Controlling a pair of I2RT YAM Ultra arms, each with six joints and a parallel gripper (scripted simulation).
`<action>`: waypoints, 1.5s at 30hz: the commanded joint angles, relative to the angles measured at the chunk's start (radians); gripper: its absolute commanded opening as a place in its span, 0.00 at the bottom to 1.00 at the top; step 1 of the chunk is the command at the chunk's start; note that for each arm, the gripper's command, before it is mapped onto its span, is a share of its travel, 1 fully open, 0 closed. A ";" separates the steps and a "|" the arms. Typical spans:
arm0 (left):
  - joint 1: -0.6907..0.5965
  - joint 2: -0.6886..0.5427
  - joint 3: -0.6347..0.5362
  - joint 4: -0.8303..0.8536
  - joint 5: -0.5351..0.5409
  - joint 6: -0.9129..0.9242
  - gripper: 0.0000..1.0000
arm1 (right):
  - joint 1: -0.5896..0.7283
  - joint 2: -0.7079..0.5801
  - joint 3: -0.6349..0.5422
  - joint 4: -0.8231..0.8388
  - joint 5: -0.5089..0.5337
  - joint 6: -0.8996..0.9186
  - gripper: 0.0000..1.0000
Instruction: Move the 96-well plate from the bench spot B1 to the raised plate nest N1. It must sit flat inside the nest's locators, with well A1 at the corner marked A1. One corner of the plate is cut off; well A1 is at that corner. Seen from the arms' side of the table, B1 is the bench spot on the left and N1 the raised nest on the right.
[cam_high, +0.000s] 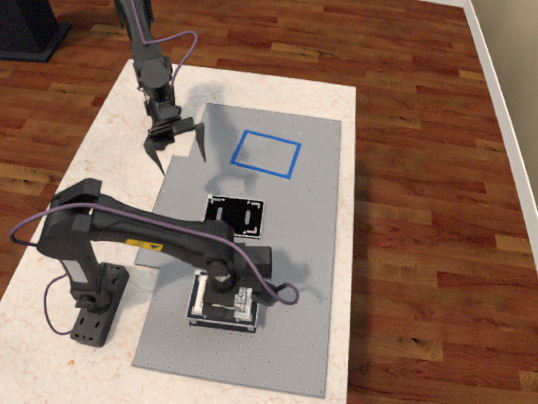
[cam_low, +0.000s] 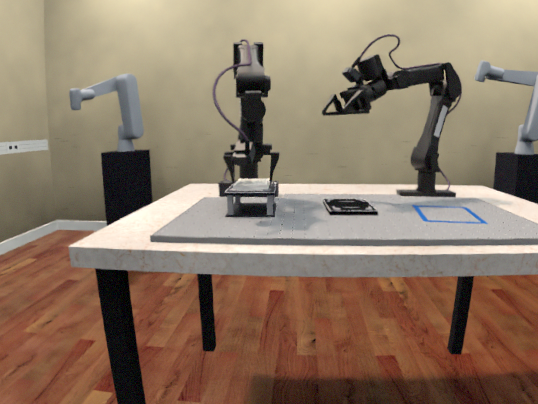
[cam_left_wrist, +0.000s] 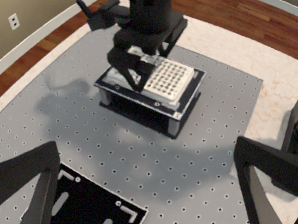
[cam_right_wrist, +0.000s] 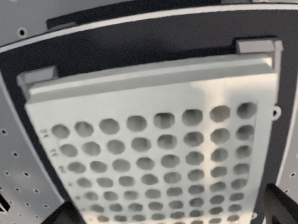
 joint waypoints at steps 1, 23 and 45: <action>0.013 -0.005 0.029 0.001 0.009 0.003 1.00 | -0.002 -0.048 0.055 -0.037 0.006 -0.007 1.00; 0.013 -0.005 0.029 0.001 0.009 0.003 1.00 | 0.000 -0.040 0.350 -0.367 0.005 0.001 1.00; 0.013 -0.005 0.029 0.001 0.009 0.003 1.00 | 0.011 -0.585 -0.219 0.118 0.044 -0.241 1.00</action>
